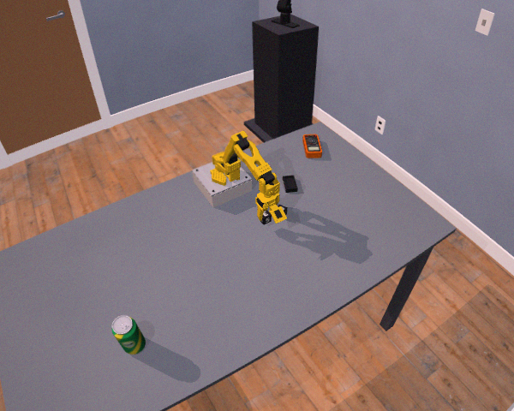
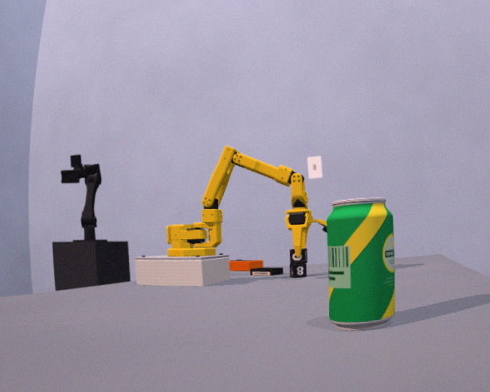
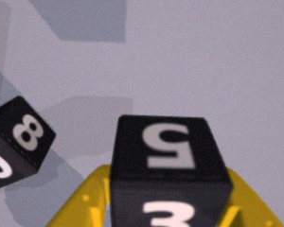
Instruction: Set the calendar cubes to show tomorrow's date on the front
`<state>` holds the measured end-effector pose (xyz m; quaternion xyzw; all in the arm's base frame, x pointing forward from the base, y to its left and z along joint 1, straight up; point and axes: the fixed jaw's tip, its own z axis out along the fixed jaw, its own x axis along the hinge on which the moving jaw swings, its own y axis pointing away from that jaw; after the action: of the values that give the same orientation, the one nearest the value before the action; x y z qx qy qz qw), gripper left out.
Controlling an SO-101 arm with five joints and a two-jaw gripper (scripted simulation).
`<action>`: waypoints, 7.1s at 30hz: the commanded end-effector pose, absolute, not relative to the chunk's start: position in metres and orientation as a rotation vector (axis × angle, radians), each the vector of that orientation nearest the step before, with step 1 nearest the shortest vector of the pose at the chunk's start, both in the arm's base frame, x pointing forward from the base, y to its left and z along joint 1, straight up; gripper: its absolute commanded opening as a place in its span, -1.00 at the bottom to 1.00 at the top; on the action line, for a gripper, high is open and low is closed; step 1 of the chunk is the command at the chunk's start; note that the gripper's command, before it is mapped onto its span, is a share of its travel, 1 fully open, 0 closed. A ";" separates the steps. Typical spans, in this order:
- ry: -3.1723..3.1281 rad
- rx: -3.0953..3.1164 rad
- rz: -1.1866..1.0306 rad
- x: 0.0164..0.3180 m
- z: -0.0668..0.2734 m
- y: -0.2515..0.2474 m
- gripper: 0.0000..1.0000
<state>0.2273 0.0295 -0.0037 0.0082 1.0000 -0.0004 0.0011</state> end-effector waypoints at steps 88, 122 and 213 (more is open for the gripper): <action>3.128 0.026 0.003 0.230 -0.037 0.032 -1.00; 3.128 0.026 0.002 0.230 -0.043 0.032 -0.84; 3.128 0.026 0.003 0.230 0.017 0.032 -0.29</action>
<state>0.2270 0.0296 0.0100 0.0082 0.9999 -0.0012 -0.0068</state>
